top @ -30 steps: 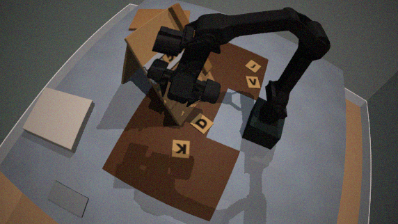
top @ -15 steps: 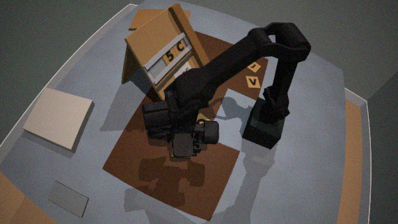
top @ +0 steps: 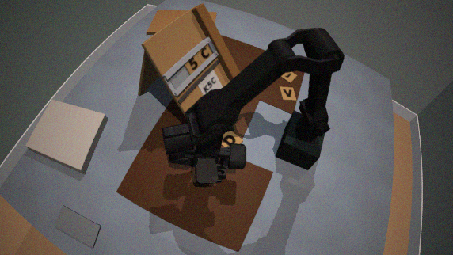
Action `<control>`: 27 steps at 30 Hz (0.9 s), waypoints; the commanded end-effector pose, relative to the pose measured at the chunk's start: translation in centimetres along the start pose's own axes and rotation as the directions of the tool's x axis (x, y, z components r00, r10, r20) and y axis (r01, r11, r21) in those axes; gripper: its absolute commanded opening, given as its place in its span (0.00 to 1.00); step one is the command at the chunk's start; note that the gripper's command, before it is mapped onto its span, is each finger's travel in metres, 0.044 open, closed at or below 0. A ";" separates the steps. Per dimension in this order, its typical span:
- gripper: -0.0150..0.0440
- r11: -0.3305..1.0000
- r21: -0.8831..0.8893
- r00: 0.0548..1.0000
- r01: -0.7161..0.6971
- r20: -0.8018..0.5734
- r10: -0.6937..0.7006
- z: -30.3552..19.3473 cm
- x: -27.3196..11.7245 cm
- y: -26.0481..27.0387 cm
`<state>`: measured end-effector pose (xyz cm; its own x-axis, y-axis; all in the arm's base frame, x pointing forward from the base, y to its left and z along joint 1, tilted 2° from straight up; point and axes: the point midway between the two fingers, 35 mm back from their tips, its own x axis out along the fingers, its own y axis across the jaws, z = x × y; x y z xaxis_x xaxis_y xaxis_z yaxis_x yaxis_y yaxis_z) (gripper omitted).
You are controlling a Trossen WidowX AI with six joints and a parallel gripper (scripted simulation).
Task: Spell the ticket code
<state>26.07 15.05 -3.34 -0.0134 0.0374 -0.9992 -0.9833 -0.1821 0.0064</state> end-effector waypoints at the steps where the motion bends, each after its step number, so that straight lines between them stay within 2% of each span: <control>1: 0.83 1.000 0.003 1.000 0.000 -0.003 0.000 -0.1 0.1 0.0; 27: 0.83 1.000 0.003 1.000 0.000 -0.003 0.000 -0.1 2.0 0.0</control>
<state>26.02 15.08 -5.29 -0.0144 0.0369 -0.9992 -0.9830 -0.1836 0.0074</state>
